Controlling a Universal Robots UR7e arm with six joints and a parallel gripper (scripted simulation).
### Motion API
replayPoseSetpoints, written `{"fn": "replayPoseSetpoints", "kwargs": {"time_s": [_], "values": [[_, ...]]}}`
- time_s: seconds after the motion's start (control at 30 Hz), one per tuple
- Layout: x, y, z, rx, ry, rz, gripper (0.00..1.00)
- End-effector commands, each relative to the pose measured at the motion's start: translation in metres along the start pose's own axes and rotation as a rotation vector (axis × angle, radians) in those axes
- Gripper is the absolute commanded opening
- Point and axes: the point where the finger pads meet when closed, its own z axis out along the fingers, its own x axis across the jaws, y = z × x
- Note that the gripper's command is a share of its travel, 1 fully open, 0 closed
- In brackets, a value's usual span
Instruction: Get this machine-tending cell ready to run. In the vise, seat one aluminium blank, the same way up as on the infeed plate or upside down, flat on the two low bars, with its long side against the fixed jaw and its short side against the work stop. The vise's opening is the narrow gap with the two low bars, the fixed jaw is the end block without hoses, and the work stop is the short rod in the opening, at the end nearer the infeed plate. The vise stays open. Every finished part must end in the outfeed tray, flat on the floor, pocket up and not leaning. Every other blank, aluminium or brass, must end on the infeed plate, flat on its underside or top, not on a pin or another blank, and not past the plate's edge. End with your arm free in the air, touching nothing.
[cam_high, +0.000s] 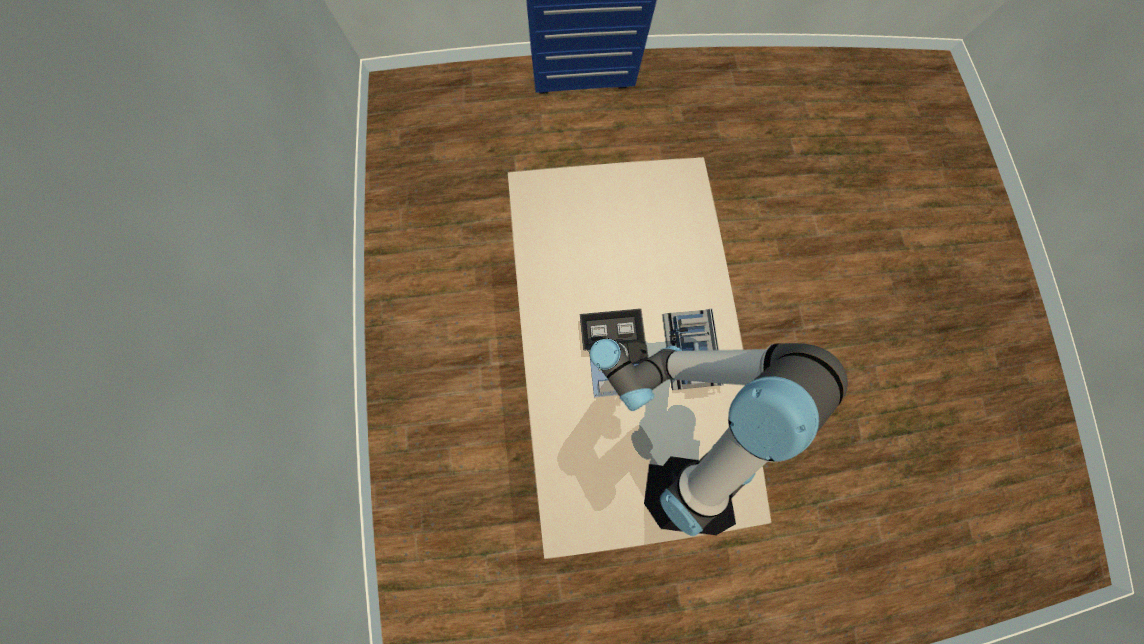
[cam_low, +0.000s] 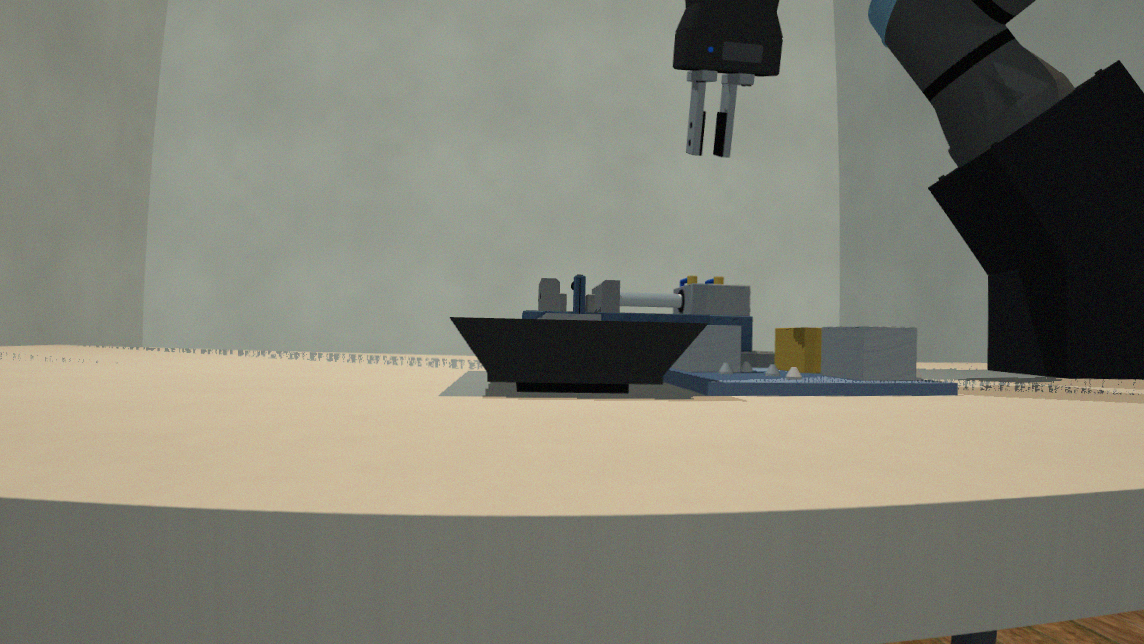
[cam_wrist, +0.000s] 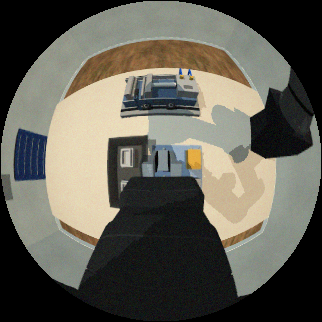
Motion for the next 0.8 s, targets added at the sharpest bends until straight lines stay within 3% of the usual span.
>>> {"fn": "replayPoseSetpoints", "kwargs": {"time_s": [0.0, 0.67, 0.73, 0.77], "values": [[-0.0021, 0.0002, -0.0015, -0.001, -0.004, 0.003, 0.00], [-0.0022, 0.0002, -0.0015, -0.001, -0.004, 0.003, 0.00], [0.0026, 0.0023, -0.0015, -0.010, -0.002, 0.001, 0.00], [0.0068, 0.0059, -0.0024, -0.027, -0.003, 0.002, 0.00]]}}
